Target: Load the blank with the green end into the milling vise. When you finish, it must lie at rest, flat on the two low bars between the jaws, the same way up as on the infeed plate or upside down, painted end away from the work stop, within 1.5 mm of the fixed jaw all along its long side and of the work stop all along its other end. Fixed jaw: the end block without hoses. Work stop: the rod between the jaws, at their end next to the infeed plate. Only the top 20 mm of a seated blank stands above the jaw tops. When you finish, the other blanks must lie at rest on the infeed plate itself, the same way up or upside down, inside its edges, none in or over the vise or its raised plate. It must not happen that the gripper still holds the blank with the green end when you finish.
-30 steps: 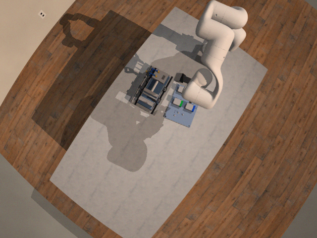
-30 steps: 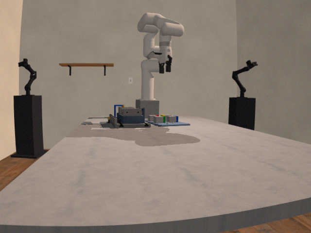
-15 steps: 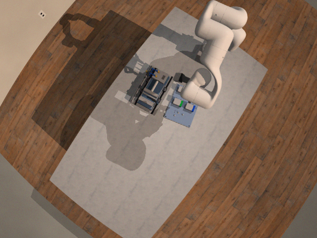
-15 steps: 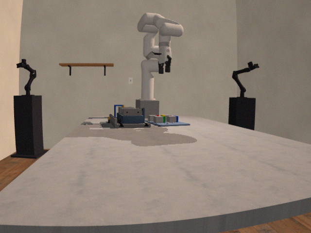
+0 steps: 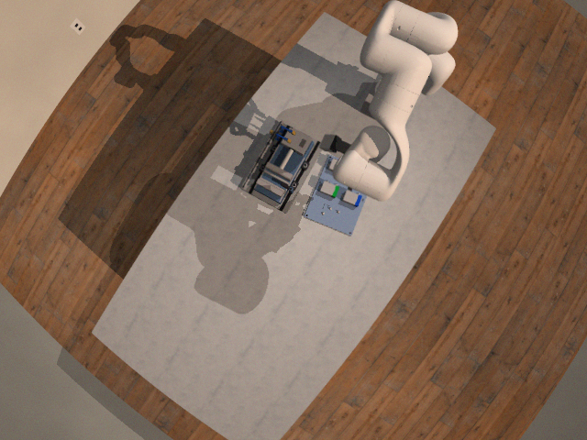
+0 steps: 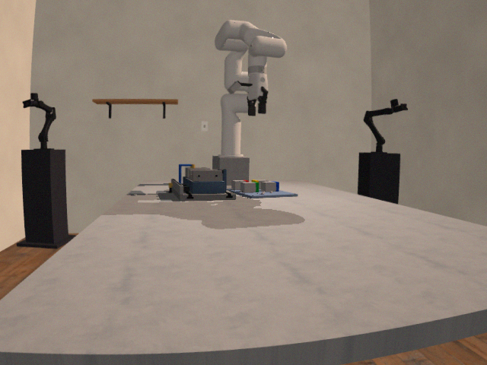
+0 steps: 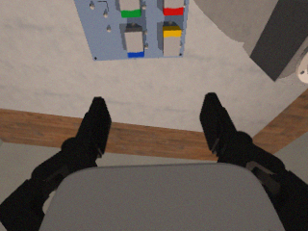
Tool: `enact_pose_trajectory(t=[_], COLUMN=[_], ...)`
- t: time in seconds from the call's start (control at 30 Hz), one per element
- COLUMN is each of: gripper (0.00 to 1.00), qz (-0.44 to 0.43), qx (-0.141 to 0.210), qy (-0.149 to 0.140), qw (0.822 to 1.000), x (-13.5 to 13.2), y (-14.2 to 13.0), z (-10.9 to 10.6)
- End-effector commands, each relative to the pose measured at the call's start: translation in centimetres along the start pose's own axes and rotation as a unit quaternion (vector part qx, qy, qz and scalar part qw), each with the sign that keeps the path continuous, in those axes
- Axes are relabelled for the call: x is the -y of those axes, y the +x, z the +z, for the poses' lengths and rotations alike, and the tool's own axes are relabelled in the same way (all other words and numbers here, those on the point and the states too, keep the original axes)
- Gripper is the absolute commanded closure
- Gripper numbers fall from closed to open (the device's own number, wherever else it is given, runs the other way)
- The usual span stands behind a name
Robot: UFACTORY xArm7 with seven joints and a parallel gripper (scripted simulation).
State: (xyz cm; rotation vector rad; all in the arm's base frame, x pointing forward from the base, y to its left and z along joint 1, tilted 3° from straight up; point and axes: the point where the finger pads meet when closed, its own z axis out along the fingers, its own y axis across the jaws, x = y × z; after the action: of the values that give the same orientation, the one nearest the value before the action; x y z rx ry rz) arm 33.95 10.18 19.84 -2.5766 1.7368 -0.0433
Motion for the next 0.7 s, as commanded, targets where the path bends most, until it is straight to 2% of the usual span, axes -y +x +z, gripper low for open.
enact_pose_trajectory(t=[0.0,0.3,0.53,0.67], gripper=[0.0,0.0,0.0,0.0], qz=[-0.012,-0.115,-0.115,-0.066], qx=[0.0,0.0,0.0,-0.001], qy=[0.002,0.001,0.001,0.001], qw=[1.0,0.993,0.993,0.998], x=[0.08,0.09,0.09,0.09], y=[0.04,0.34,0.34,0.28], z=[-0.09,0.07,0.07,0.03])
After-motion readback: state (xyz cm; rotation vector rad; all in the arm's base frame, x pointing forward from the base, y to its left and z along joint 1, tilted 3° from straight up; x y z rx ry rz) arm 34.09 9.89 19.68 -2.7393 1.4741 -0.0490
